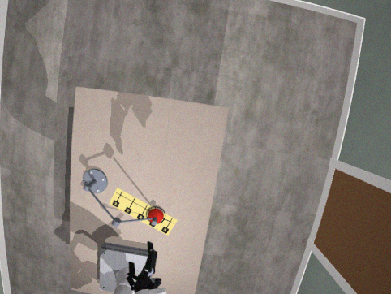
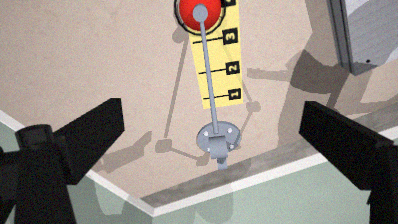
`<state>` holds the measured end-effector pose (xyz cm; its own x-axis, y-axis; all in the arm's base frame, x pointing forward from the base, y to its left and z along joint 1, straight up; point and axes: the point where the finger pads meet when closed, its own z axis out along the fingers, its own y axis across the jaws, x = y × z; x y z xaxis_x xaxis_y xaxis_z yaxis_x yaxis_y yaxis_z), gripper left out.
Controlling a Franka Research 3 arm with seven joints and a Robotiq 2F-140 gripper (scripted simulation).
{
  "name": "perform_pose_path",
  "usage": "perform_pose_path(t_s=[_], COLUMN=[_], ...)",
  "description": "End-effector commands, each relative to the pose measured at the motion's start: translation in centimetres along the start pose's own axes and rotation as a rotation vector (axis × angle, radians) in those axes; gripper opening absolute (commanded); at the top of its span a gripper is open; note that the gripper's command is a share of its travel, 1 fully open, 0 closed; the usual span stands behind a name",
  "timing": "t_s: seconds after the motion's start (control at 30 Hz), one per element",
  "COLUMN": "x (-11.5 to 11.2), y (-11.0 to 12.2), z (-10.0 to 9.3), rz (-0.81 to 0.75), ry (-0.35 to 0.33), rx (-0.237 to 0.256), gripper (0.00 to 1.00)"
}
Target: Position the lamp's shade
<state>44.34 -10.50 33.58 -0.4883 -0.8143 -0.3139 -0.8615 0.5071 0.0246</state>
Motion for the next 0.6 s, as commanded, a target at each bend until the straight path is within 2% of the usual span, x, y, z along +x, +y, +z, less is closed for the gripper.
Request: perform_pose_path(t_s=[0.0,0.1,0.57], x=[-0.27,-0.16,-0.61], y=[0.2,0.18,0.24], z=[0.15,0.11,0.26], rz=[-0.074,-0.075,-0.148], ry=[-0.062,-0.102,-0.13], rx=[-0.015,-0.019,-0.037], gripper=[1.0,1.0,1.0])
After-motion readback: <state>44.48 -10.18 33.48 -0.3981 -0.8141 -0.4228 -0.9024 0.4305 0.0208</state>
